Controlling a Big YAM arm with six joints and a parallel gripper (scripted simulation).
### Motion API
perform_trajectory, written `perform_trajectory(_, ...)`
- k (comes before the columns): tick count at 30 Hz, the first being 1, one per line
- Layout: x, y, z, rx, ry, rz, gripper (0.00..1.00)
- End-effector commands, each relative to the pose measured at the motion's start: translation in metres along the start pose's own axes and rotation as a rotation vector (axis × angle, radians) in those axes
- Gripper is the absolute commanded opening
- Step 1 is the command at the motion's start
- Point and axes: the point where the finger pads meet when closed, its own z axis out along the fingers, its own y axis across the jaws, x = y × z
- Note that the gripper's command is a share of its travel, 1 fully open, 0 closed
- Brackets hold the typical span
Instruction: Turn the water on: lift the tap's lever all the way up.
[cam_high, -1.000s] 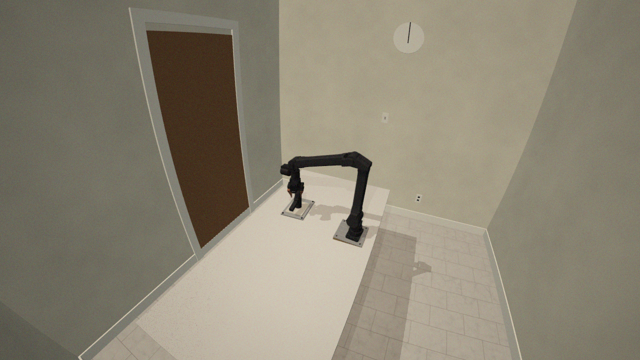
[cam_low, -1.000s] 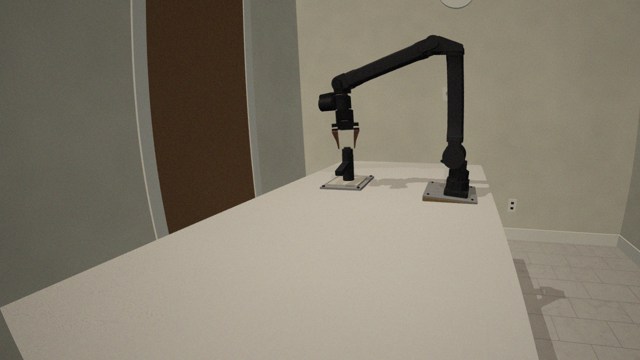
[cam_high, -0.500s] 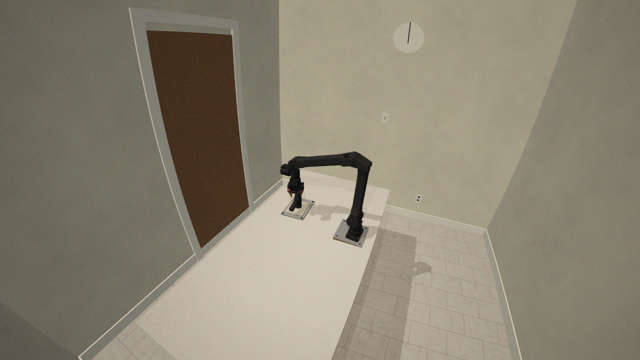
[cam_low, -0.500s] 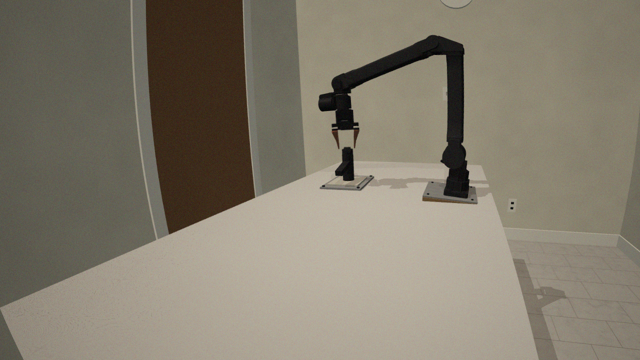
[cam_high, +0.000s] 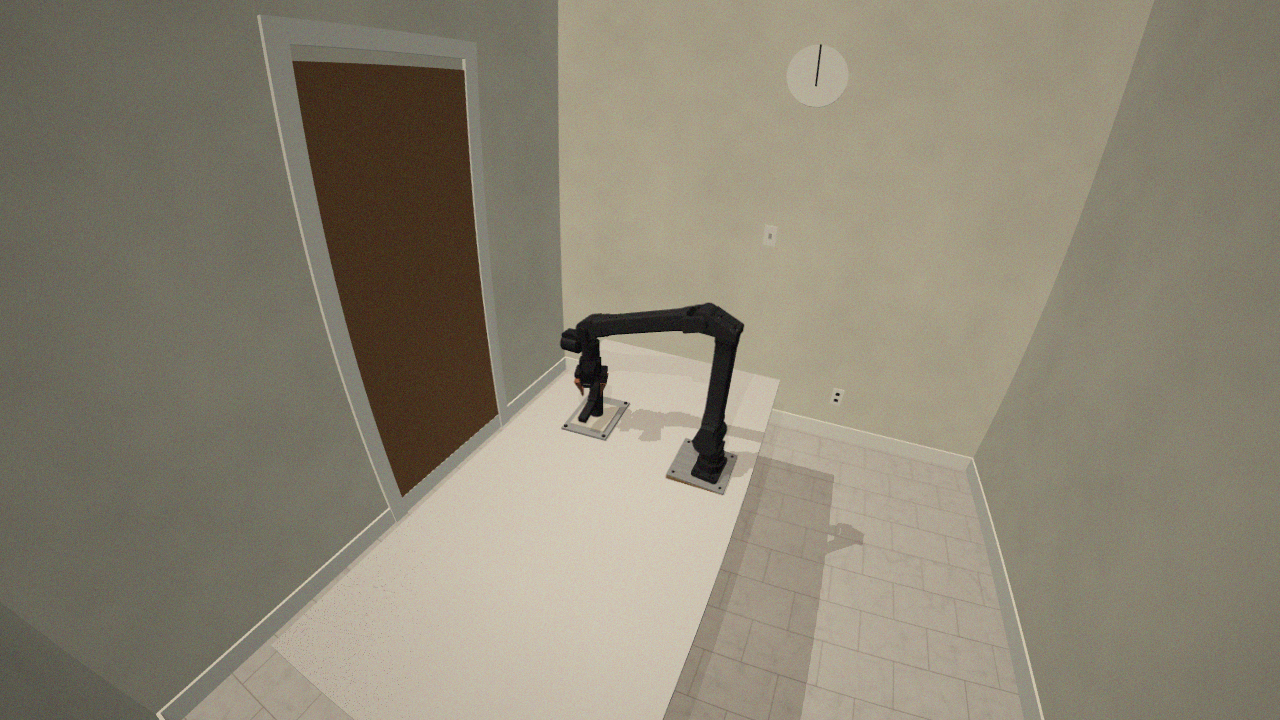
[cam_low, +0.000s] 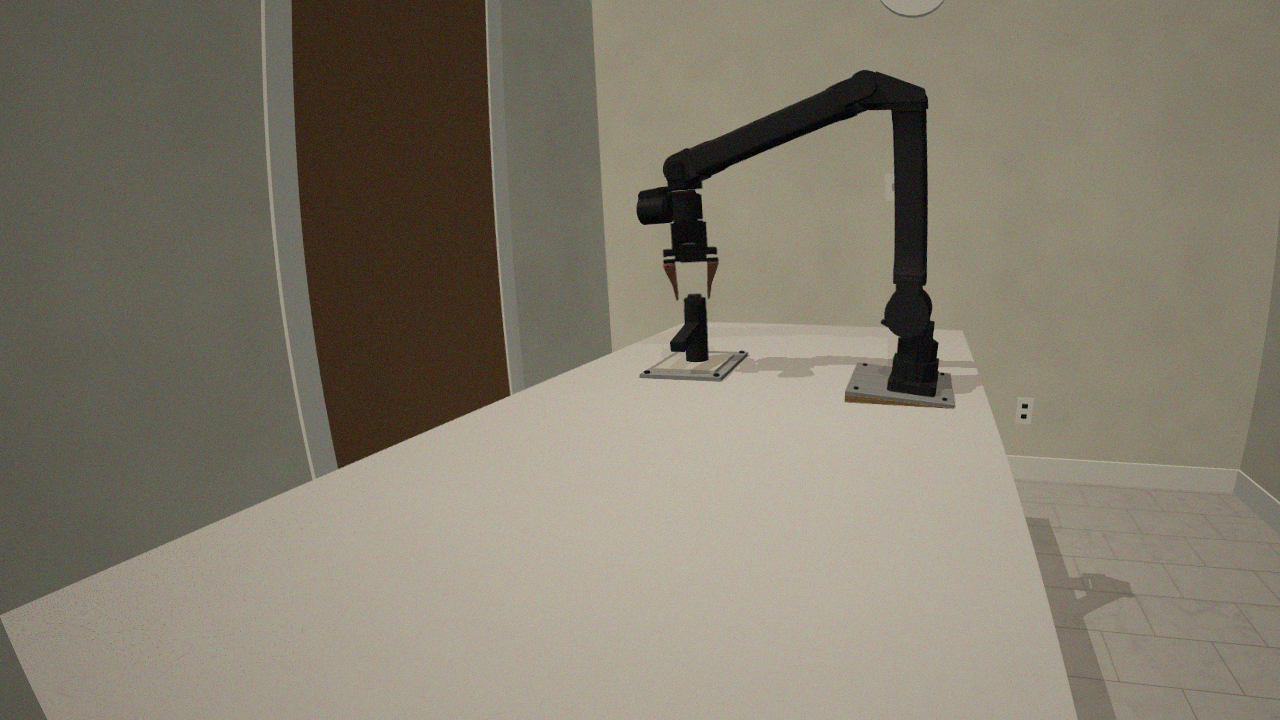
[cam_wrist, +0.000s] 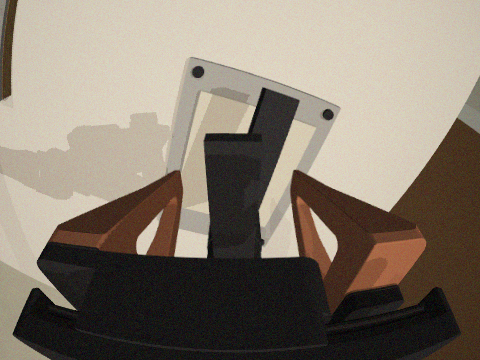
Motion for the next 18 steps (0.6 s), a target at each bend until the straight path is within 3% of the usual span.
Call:
perform_trajectory(1, 0.0093, -0.0017, 0.0001, 0.017, 0.007, 0.008, 0.62)
perform_trajectory(18, 0.0108, -0.0051, 0.0028, 0.028, 0.012, 0.009, 0.62)
